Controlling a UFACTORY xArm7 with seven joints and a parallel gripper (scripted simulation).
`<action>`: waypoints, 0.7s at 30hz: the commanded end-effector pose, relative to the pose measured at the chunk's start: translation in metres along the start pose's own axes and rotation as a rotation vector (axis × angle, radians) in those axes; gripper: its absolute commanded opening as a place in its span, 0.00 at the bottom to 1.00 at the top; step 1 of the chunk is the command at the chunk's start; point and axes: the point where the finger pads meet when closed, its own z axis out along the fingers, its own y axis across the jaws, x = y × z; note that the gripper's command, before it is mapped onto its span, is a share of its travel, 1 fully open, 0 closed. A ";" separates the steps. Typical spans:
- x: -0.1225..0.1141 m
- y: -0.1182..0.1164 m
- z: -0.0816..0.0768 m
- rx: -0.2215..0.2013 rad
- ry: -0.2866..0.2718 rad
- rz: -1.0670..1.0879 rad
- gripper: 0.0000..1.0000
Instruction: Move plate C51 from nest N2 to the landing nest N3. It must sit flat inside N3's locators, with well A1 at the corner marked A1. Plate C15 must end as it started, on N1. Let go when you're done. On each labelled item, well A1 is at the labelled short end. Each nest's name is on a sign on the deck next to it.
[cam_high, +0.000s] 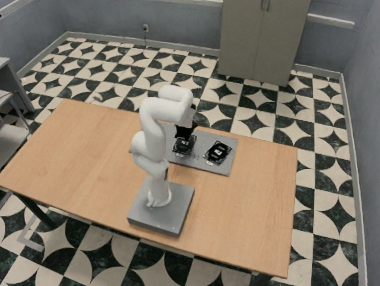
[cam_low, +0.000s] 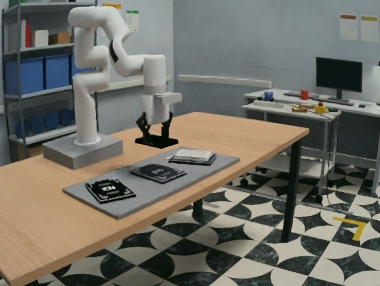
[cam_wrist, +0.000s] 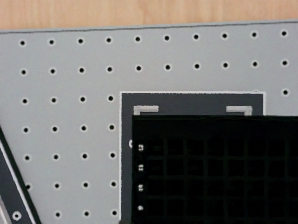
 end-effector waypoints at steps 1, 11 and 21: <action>0.002 -0.001 -0.002 -0.001 0.005 0.000 0.00; 0.002 -0.001 -0.002 -0.001 0.005 0.000 0.00; 0.002 -0.001 0.008 -0.001 0.005 0.000 0.00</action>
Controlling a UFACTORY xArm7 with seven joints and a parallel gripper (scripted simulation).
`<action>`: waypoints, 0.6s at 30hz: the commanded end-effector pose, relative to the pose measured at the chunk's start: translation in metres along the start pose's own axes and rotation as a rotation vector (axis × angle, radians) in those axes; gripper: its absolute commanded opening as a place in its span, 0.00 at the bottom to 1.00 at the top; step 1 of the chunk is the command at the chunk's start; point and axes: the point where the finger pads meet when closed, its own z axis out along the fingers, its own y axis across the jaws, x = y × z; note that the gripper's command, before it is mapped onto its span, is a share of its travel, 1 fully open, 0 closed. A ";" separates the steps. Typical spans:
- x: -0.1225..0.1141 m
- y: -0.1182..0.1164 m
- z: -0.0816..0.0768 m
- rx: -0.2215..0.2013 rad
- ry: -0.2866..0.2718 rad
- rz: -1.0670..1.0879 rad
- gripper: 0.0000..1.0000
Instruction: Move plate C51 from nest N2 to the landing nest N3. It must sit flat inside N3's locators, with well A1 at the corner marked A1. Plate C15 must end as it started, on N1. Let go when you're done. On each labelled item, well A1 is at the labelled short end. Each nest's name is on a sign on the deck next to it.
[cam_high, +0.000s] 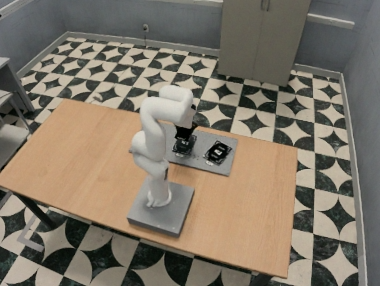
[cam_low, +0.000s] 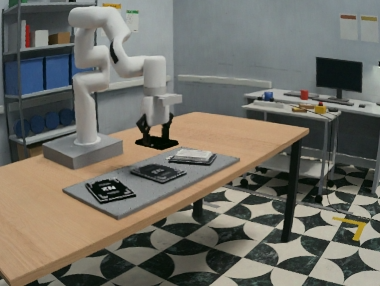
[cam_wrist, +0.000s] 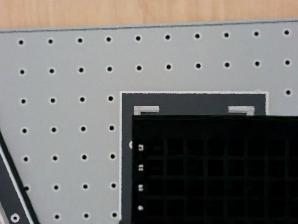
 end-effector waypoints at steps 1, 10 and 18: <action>0.002 0.000 0.005 0.000 0.005 0.000 0.00; 0.002 0.000 0.017 0.000 0.005 0.000 0.00; 0.002 0.000 0.030 0.000 0.005 0.000 0.00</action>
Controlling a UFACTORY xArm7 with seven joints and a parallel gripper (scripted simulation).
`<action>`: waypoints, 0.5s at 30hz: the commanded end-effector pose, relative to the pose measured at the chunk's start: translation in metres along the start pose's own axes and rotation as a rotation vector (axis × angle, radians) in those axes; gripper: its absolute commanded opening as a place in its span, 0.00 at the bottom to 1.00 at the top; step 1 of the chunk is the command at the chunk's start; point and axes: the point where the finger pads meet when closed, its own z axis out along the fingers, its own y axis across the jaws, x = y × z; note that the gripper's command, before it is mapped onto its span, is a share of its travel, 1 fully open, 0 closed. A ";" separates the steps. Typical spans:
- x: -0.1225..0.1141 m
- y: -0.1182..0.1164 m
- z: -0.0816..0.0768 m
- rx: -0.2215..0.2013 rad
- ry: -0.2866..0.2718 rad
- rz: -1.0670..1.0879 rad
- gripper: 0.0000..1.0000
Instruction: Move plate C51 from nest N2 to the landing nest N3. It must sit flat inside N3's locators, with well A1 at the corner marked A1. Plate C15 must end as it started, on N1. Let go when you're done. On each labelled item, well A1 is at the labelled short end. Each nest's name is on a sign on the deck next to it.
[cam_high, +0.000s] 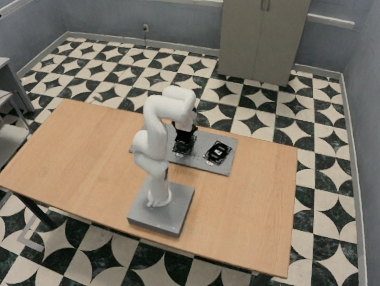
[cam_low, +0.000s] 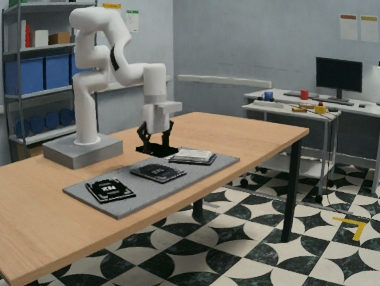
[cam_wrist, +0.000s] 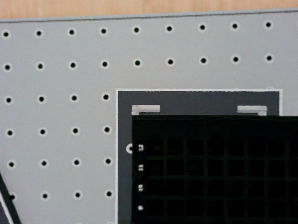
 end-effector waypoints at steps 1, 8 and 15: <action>0.002 0.000 0.006 0.000 0.005 0.000 0.00; 0.002 0.000 0.014 0.000 0.005 0.000 0.00; 0.002 0.000 0.026 0.000 0.005 0.000 0.00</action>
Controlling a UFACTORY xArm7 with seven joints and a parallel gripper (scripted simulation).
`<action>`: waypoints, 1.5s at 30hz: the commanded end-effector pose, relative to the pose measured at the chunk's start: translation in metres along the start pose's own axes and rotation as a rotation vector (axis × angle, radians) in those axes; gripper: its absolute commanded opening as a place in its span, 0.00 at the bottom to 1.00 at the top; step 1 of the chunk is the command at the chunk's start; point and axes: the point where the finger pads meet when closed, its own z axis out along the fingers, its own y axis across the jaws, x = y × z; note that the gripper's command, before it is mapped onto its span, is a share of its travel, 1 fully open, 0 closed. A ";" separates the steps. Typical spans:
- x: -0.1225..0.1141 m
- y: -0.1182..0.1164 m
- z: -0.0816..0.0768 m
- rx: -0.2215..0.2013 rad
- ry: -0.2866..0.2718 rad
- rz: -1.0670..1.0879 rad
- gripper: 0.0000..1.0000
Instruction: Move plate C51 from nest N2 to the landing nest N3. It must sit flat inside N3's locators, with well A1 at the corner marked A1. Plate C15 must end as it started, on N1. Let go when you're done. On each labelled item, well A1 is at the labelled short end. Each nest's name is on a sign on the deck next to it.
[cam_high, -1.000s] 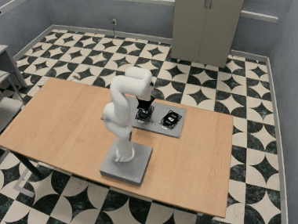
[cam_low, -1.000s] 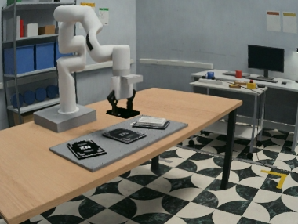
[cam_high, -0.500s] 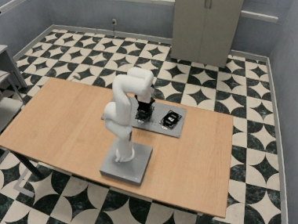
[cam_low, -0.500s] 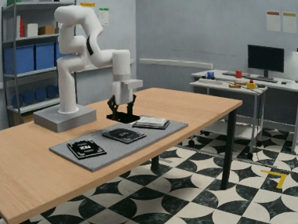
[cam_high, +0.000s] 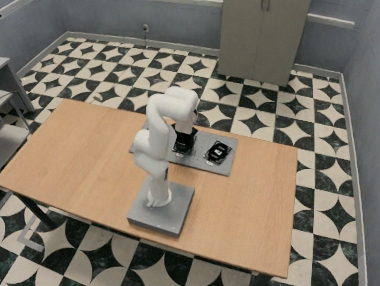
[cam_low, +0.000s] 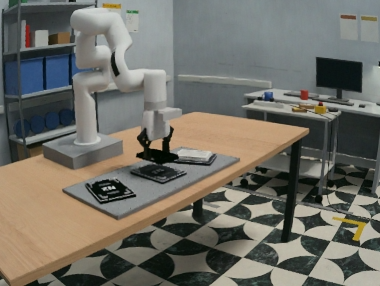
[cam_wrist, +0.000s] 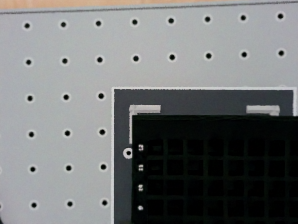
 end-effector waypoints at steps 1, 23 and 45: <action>0.002 0.000 0.006 -0.001 0.005 0.000 0.00; 0.002 0.000 0.033 0.000 0.005 0.000 0.00; 0.002 0.000 0.035 0.000 0.005 0.000 0.00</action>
